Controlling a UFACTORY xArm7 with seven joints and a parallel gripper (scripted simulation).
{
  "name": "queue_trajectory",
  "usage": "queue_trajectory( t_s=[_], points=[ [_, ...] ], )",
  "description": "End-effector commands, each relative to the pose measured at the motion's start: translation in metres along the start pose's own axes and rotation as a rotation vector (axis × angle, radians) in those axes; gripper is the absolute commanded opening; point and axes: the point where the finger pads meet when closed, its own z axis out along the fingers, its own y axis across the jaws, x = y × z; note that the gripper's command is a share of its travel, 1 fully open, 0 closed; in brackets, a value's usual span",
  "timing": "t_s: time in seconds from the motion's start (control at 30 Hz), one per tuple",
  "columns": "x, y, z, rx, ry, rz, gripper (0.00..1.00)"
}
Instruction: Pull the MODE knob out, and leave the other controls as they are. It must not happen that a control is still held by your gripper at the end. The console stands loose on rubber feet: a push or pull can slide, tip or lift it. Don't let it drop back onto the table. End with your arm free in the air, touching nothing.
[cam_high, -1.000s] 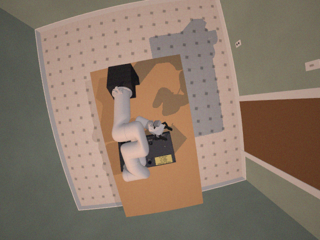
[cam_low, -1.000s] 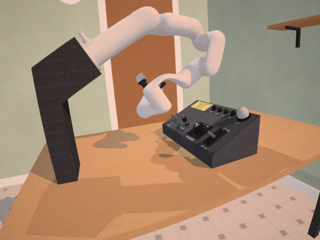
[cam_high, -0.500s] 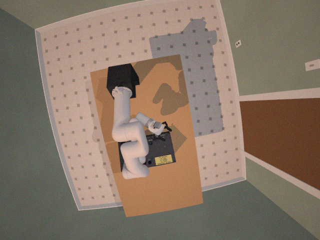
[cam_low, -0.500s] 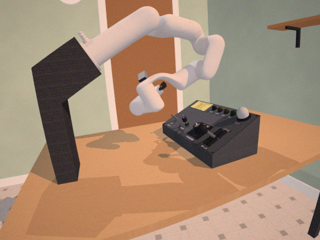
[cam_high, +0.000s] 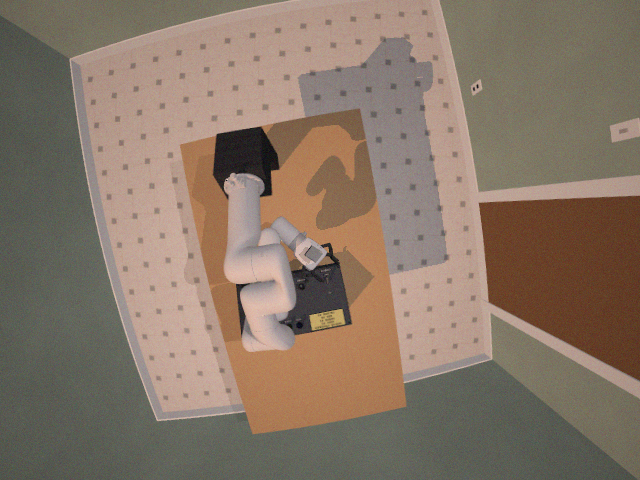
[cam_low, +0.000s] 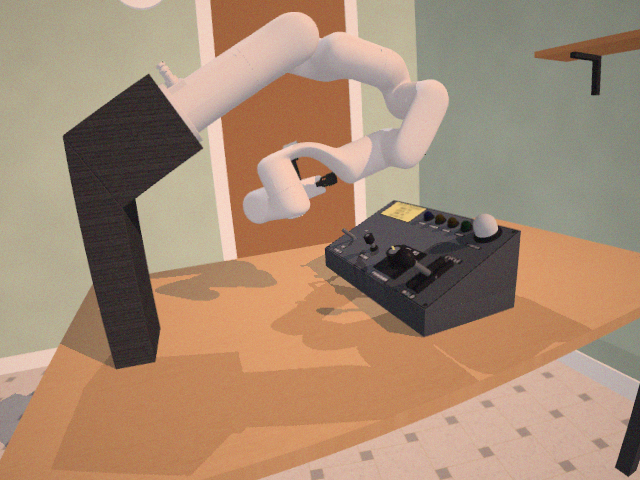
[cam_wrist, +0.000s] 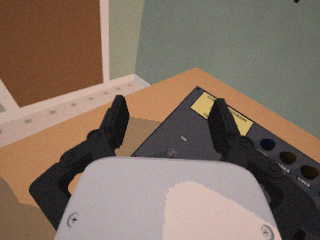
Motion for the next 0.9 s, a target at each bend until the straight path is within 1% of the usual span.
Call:
queue_trajectory(
  t_s=[0.0,0.03,0.53,0.6,0.87],
  points=[
    [-0.013,0.009,-0.011,-0.081,-0.111,0.071,1.0],
    [-0.025,0.018,-0.022,-0.154,-0.2,0.124,1.0],
    [-0.025,0.018,-0.022,-0.158,-0.205,0.127,1.0],
    [-0.043,0.031,-0.046,-0.289,-0.35,0.208,1.0],
    [-0.043,0.031,-0.046,-0.289,-0.35,0.208,1.0]
  ],
)
